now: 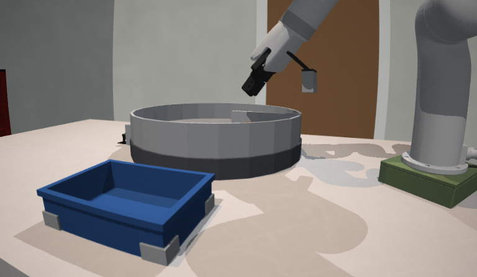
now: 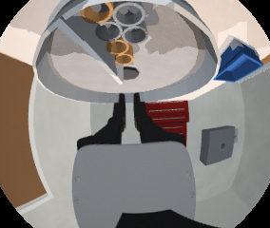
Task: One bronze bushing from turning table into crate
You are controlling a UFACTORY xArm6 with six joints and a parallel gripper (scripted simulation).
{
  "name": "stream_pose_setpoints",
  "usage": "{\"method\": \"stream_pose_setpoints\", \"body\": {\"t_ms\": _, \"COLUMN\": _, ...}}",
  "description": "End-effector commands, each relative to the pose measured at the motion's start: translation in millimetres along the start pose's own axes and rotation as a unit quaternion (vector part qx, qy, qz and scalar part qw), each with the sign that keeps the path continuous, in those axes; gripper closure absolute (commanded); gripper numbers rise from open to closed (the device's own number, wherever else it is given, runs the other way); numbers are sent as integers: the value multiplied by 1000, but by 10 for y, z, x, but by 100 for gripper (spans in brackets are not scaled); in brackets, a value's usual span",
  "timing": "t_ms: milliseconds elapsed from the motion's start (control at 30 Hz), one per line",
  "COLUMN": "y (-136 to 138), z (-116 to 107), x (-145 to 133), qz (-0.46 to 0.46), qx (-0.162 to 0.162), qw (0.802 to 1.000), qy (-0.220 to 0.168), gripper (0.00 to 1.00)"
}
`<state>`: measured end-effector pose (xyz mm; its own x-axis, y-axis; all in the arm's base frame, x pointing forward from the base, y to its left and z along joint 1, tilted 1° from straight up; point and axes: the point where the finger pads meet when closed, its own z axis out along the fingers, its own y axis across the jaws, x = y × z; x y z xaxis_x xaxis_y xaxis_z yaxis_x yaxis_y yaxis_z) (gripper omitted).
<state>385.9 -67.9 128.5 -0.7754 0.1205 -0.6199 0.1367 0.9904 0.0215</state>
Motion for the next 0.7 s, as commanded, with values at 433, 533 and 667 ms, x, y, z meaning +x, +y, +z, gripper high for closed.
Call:
{"method": "stream_pose_setpoints", "body": {"t_ms": 433, "y": -150, "z": 40, "x": 203, "qz": 51, "qx": 53, "qw": 996, "qy": 44, "gripper": 87}}
{"method": "stream_pose_setpoints", "body": {"t_ms": 533, "y": -158, "z": 42, "x": 207, "qz": 54, "qx": 58, "qw": 996, "qy": 45, "gripper": 87}}
{"method": "stream_pose_setpoints", "body": {"t_ms": 667, "y": -183, "z": 53, "x": 208, "qz": 69, "qx": 75, "qw": 994, "qy": 45, "gripper": 87}}
